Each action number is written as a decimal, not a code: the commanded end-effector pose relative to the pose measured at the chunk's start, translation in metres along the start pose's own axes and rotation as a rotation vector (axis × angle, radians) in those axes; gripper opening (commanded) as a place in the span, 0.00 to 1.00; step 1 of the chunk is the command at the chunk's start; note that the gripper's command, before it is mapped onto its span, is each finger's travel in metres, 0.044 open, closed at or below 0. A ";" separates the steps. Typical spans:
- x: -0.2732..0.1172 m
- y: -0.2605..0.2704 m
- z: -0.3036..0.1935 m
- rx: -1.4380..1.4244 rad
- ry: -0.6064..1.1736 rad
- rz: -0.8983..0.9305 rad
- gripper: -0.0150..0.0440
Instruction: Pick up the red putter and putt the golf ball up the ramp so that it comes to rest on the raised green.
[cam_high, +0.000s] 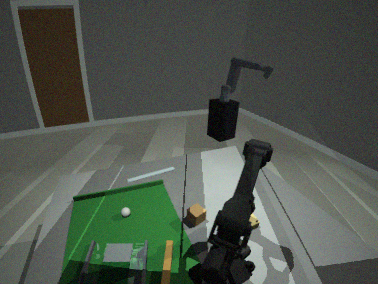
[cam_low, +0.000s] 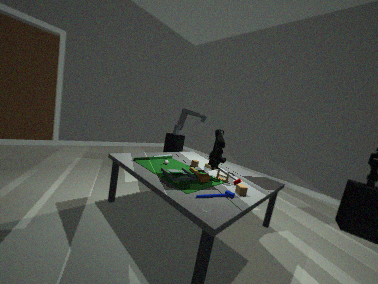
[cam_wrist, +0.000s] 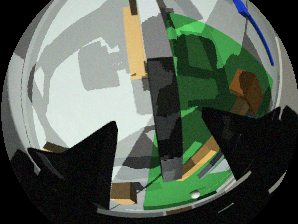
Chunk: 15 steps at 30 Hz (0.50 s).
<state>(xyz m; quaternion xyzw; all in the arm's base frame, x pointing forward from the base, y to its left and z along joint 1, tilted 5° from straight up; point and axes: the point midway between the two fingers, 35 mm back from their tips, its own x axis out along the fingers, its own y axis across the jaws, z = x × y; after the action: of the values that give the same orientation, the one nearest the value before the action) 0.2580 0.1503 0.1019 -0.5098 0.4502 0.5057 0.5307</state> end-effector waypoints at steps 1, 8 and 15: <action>0.000 0.000 0.000 0.000 0.000 -0.001 0.82; 0.000 0.000 0.000 0.000 0.000 -0.001 0.51; 0.000 0.000 0.000 0.000 0.000 -0.001 0.30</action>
<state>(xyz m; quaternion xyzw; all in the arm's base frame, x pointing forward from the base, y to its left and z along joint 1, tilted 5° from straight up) 0.2580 0.1503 0.1020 -0.5096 0.4502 0.5058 0.5308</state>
